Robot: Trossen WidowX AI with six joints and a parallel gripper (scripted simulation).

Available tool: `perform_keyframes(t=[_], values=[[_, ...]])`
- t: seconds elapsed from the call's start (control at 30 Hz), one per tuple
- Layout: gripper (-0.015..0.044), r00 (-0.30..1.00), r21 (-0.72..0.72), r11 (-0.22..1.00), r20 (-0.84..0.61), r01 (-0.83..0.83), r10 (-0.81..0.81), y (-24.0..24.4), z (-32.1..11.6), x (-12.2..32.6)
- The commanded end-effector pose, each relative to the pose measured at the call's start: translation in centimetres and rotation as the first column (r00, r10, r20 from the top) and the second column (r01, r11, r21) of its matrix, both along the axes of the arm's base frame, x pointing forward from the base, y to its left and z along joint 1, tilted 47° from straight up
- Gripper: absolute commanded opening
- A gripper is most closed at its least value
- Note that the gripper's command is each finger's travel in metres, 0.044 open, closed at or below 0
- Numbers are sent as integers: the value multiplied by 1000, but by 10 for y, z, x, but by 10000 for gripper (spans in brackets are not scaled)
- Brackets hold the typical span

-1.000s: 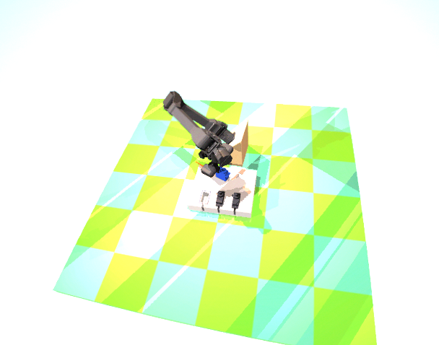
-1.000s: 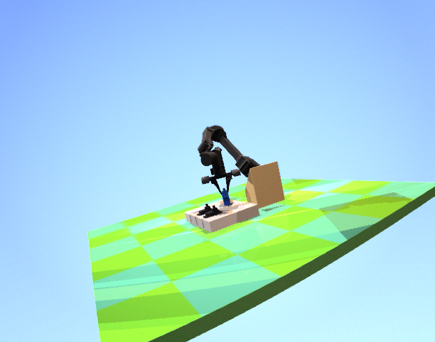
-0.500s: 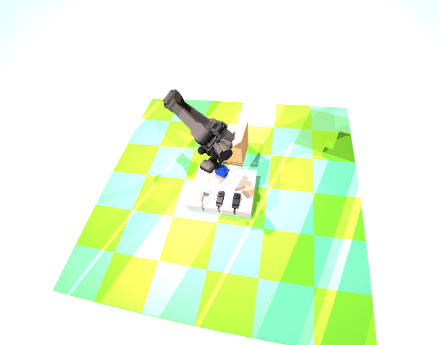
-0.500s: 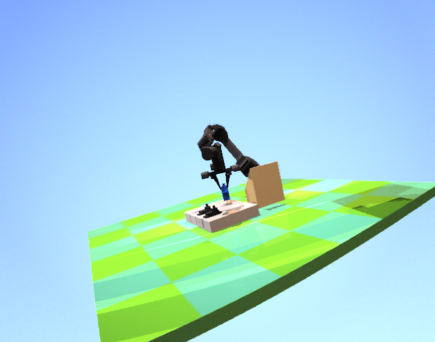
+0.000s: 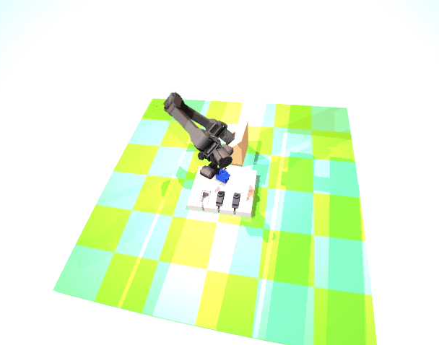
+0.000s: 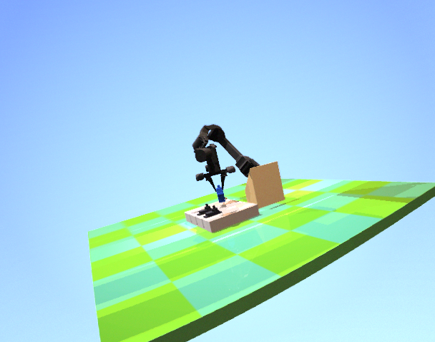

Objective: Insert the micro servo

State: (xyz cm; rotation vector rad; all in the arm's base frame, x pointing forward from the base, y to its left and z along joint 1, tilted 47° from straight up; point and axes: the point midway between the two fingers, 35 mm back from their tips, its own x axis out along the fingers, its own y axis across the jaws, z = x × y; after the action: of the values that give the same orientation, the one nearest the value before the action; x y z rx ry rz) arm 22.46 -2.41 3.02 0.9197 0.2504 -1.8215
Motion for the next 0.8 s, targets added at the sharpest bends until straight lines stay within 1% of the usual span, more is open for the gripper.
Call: perform_keyframes(t=[0.0, 0.33, 0.47, 0.57, 0.77], values=[[0, 1000, 1, 1000, 6, -5, 5, -2, 3, 5], [0, 1000, -2, 1000, 5, -5, 5, -36, 39, 0], [0, 1000, -1, 1000, 1, -9, 9, -39, 41, 0], [0, 998, 8, 999, -35, -44, 44, -39, 41, 0], [0, 968, 57, 983, -171, -176, 183, -39, 41, 0]])
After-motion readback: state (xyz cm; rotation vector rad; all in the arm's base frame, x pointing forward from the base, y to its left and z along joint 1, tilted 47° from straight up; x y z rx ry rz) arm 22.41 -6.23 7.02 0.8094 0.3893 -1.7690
